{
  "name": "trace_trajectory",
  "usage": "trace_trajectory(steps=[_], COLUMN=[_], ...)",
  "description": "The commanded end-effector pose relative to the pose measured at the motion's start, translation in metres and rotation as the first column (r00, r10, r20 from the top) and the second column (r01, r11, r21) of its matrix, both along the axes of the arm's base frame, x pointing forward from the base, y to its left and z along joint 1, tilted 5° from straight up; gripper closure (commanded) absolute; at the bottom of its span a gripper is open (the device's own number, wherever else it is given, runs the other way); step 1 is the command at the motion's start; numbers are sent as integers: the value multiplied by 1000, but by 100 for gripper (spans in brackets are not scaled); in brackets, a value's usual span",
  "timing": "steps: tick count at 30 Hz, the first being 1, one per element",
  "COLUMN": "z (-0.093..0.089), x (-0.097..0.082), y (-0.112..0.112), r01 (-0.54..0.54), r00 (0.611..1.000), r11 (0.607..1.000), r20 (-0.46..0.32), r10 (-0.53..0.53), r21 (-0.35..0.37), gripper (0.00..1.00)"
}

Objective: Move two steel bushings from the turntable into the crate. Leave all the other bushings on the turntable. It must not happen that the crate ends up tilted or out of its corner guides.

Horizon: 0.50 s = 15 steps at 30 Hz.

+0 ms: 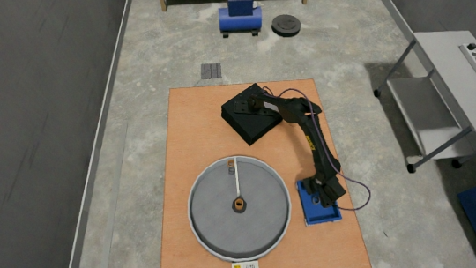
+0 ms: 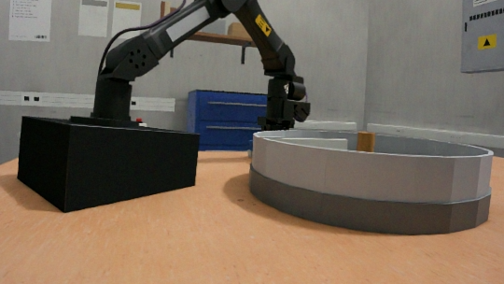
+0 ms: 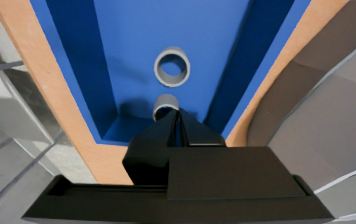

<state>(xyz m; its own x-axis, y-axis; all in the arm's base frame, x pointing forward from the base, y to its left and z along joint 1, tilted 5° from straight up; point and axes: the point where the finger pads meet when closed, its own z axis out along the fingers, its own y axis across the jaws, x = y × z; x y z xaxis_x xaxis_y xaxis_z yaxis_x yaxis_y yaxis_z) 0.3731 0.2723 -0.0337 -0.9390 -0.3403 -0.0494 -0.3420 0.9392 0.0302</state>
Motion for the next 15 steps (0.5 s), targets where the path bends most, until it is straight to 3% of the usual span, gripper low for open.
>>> trace_trajectory(steps=[1, 6, 7, 15], z=[13, 13, 13, 13], x=[17, 17, 17, 18], y=[5, 5, 5, 6], r01=[1, 1, 1, 1], r00=[999, 999, 999, 999], r11=[1000, 1000, 1000, 1000], r20=[47, 47, 47, 52], r10=[-2, -2, -2, -2], r21=[17, 17, 17, 20], gripper=[100, 100, 87, 87])
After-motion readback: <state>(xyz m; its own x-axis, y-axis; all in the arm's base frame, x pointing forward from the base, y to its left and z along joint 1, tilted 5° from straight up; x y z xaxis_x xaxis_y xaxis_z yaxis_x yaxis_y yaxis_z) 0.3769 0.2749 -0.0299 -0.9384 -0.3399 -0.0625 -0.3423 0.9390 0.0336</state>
